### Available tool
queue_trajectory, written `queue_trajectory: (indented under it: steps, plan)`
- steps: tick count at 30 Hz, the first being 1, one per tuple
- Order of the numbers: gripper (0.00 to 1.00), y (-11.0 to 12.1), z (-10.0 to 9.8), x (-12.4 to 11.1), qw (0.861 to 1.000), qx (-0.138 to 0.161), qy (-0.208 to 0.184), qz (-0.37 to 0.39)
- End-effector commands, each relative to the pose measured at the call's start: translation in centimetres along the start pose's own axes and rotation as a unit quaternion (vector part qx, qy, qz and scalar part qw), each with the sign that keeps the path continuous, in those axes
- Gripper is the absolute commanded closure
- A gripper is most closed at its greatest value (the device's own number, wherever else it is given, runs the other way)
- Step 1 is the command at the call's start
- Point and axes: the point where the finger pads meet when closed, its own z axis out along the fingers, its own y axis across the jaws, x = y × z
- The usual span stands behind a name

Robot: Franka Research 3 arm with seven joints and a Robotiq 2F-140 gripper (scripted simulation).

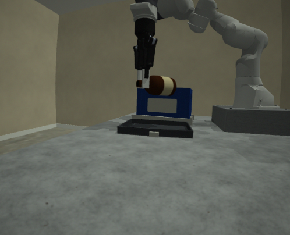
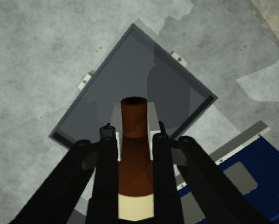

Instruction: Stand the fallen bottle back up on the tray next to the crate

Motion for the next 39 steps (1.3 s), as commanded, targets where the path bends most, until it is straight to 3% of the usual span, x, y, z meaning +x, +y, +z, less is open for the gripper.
queue_trajectory:
  steps: [1, 39]
  plan:
    - [1.00, 0.1, -0.6, -0.1, 1.000, 0.000, -0.003, -0.003]
    - [1.00, 0.1, -2.9, -0.1, 1.000, 0.000, -0.003, -0.003]
